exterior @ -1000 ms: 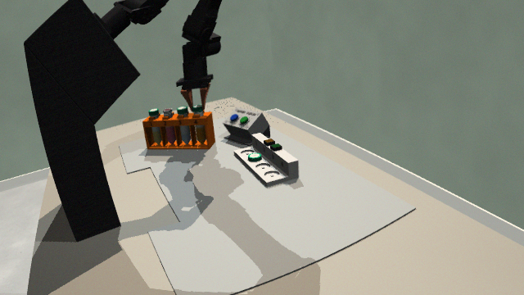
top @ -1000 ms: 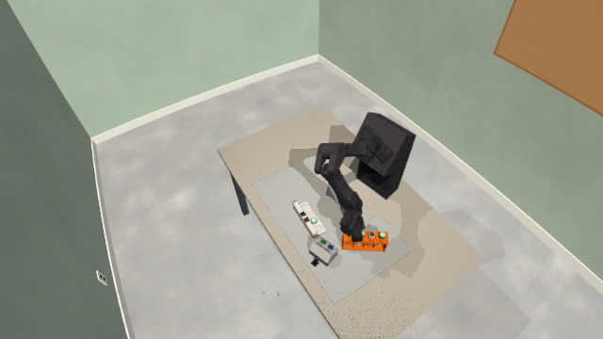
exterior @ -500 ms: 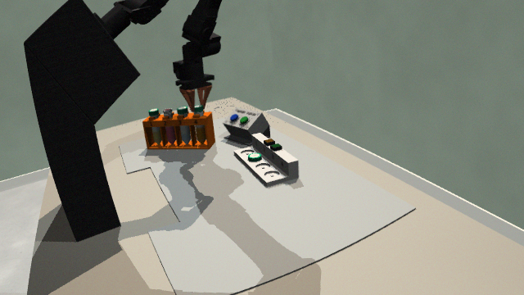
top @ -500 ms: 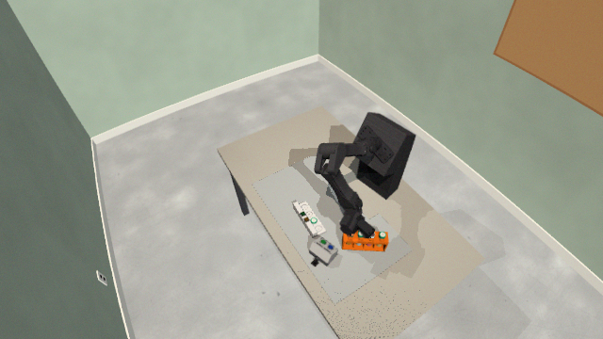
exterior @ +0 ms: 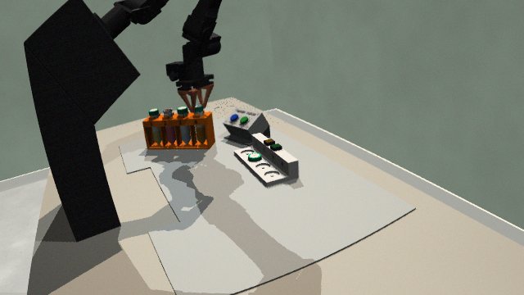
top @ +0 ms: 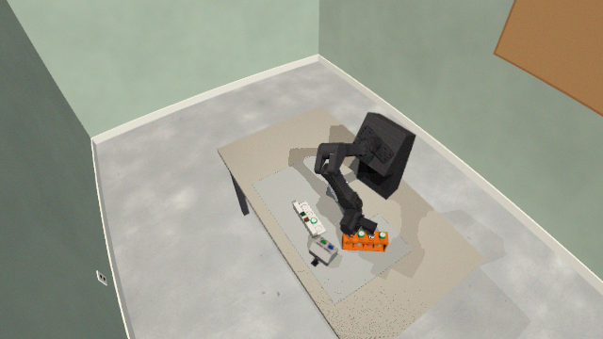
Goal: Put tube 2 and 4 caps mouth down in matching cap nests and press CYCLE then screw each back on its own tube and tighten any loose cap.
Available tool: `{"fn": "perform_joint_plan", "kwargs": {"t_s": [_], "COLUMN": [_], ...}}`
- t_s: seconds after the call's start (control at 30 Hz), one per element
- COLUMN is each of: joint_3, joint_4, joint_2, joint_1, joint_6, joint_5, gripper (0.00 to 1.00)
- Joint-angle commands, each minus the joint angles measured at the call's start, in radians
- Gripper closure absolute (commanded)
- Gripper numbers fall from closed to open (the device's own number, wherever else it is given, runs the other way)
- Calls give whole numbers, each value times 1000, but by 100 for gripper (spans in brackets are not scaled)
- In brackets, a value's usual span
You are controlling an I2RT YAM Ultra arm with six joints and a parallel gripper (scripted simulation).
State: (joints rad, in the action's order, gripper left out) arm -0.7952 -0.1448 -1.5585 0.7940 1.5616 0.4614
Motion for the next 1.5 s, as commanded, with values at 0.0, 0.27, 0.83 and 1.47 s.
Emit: {"fn": "perform_joint_plan", "kwargs": {"t_s": [0.0, 0.27, 0.83, 1.47], "joint_3": [1, 2, 10, 11], "joint_4": [-1, 1, 16, 21], "joint_2": [7, 9, 30, 34], "joint_1": [3, 4, 13, 16], "joint_6": [12, -72, -994, -1580], "joint_5": [0, 0, 8, 11], "gripper": [51, 51, 51, 51]}}
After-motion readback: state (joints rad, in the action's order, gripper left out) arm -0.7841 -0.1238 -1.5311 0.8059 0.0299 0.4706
